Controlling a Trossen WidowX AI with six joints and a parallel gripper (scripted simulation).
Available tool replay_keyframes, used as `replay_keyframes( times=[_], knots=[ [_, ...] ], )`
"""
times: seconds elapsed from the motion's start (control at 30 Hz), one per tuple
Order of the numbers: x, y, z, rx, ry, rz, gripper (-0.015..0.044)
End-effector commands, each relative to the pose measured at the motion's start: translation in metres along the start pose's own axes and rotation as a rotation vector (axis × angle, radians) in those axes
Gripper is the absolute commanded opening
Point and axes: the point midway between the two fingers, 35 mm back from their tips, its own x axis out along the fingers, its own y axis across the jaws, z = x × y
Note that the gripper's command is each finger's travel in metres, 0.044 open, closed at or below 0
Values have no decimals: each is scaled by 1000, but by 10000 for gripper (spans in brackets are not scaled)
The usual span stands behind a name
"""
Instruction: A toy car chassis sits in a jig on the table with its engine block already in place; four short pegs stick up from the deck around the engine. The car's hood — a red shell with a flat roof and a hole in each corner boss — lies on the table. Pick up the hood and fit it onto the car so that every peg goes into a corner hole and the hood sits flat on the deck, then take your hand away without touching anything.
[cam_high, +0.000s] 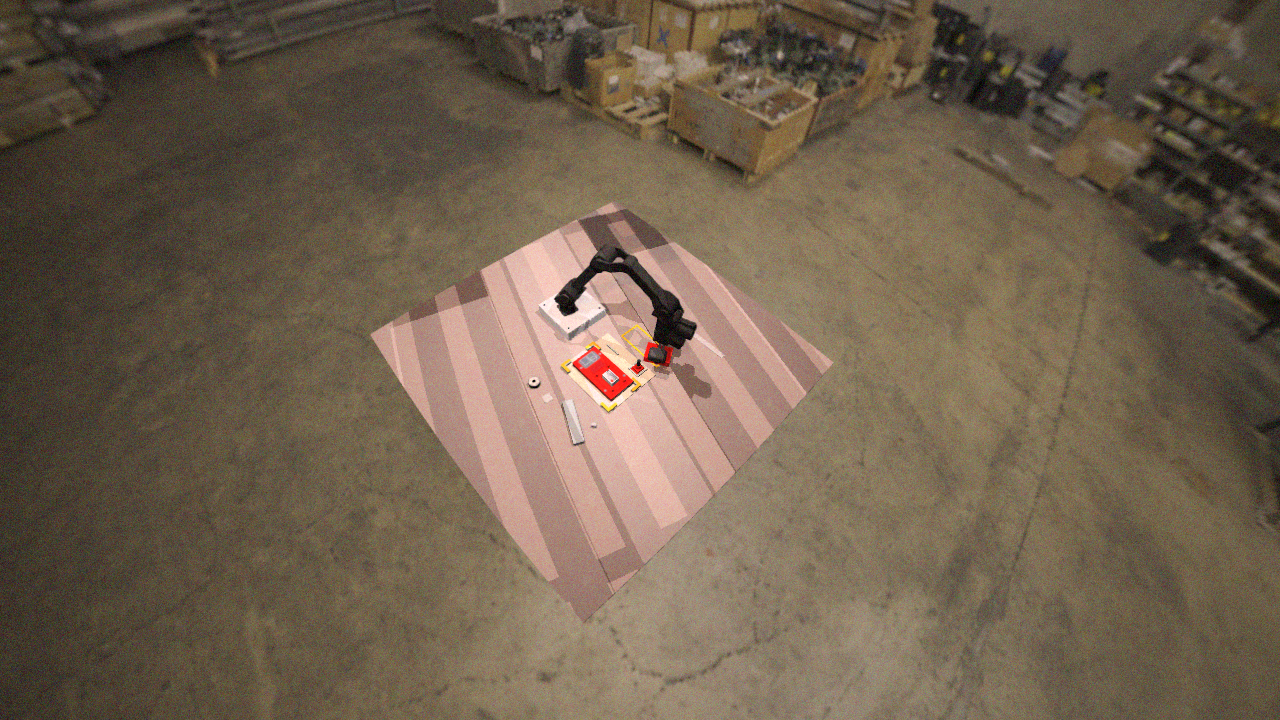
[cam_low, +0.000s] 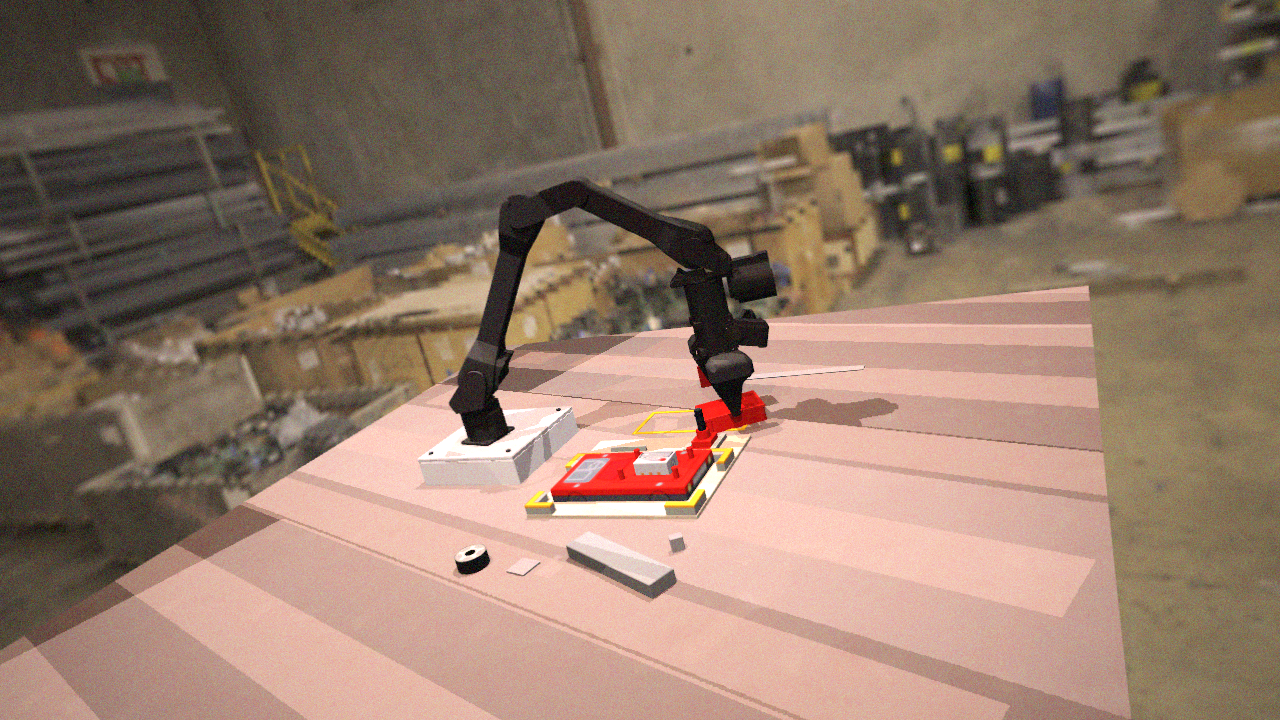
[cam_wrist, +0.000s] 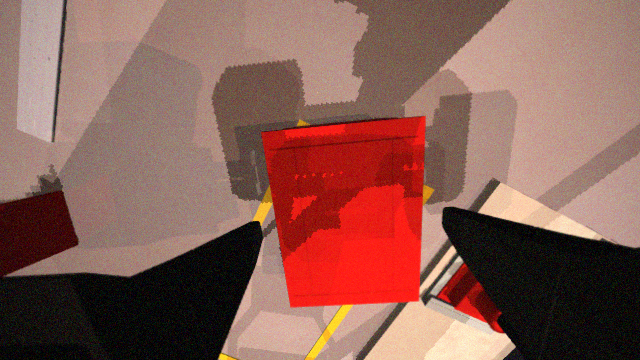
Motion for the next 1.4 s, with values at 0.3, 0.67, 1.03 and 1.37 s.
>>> replay_keyframes(
  times=[0.3, 0.67, 1.03, 1.37],
  knots=[
    [7, 1, 0, 3, 0, 4, 440],
    [13, 1, -1, 3, 0, 4, 440],
    [13, 0, 0, 0, 0, 0, 328],
    [13, 0, 0, 0, 1, 0, 222]
  ],
)
